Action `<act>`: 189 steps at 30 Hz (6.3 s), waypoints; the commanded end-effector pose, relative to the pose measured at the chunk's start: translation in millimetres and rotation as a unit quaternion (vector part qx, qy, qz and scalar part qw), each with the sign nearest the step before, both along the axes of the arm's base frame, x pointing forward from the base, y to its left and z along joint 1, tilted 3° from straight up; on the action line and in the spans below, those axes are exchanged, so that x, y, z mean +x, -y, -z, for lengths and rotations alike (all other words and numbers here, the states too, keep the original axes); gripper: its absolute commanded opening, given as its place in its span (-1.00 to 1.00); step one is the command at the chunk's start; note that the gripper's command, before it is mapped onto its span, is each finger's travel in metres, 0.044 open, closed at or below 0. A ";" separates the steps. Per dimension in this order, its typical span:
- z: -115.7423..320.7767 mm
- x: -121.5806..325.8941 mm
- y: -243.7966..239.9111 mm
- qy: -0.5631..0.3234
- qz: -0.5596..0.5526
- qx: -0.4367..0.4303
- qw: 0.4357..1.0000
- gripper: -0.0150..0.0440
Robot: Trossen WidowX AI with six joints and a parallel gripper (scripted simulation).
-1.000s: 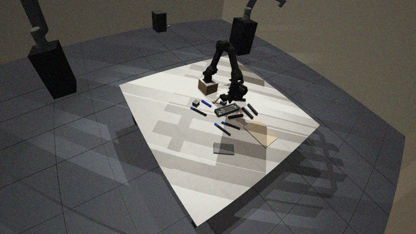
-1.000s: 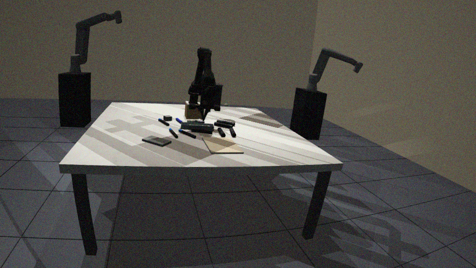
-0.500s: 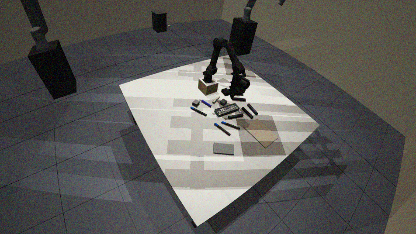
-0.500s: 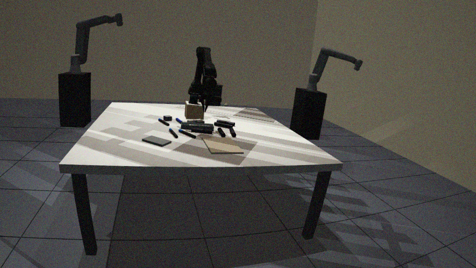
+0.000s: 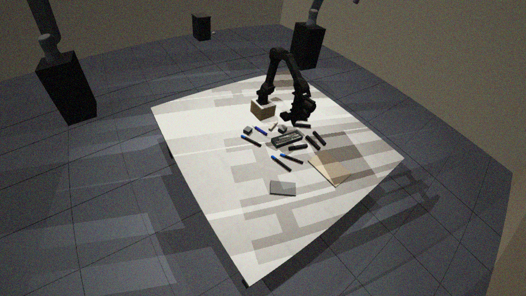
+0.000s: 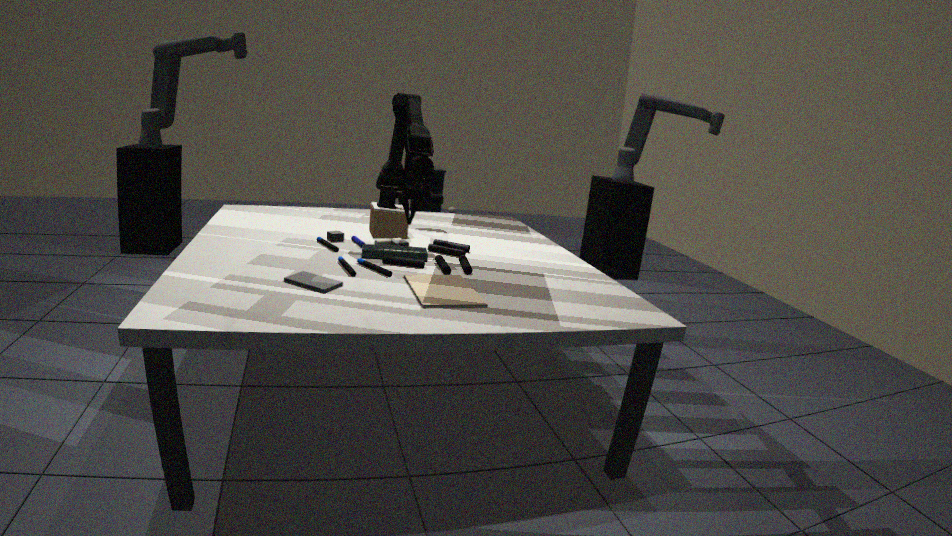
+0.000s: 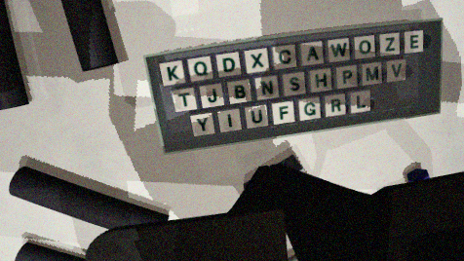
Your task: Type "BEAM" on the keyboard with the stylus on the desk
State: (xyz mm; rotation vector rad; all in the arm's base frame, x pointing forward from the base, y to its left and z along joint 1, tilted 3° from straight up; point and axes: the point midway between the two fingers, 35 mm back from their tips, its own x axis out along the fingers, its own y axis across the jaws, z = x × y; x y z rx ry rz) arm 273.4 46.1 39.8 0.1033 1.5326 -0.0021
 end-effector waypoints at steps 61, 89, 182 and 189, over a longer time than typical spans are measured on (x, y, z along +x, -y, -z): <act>59.4 -118.0 144.8 -0.024 0.954 -0.232 0.186 0.02; 80.4 -117.1 142.6 -0.024 0.954 -0.232 0.186 0.02; 44.8 -78.9 127.8 -0.069 0.762 -0.294 0.573 -0.49; 39.6 -63.8 117.7 -0.086 0.652 -0.314 0.684 -0.49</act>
